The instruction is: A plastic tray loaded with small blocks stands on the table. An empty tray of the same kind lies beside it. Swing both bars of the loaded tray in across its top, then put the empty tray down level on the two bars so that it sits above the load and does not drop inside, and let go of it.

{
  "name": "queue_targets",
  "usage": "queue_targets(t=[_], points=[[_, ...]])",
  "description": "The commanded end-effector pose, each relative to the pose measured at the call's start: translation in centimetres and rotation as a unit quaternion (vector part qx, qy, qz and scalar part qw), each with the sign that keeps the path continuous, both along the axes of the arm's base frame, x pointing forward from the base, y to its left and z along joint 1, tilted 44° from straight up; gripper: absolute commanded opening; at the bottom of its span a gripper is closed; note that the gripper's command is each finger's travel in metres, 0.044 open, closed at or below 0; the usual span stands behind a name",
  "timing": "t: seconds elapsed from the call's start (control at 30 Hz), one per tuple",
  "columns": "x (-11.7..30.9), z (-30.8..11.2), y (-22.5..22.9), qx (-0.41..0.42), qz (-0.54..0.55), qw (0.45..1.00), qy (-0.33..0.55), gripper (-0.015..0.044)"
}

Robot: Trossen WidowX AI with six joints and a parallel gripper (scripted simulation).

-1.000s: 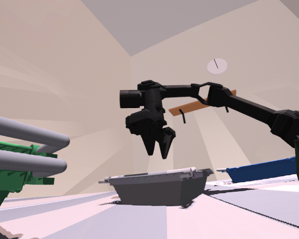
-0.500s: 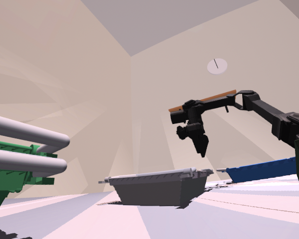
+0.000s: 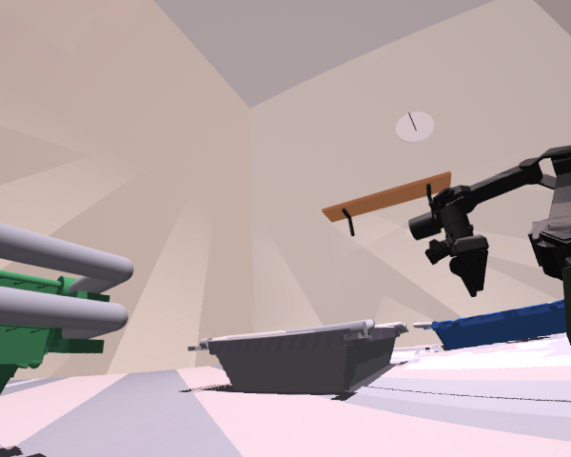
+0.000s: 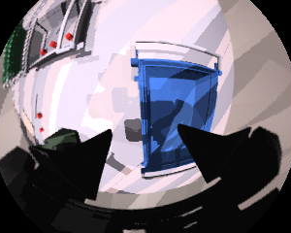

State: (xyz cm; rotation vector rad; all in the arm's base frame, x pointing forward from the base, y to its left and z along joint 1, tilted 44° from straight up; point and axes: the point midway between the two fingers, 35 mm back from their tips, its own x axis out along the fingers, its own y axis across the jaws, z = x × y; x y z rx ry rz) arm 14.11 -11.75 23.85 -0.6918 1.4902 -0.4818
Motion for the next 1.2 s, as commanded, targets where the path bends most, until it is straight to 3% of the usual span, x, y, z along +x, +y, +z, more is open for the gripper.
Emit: queue_targets(t=[0.0,1.17], points=[[-3.4,-0.5,-0.6,-0.015,-0.001,1.000,0.012,0.0440],[-2.9,-4.9,-4.6,-0.006,-0.004,1.000,0.010,0.0440]])
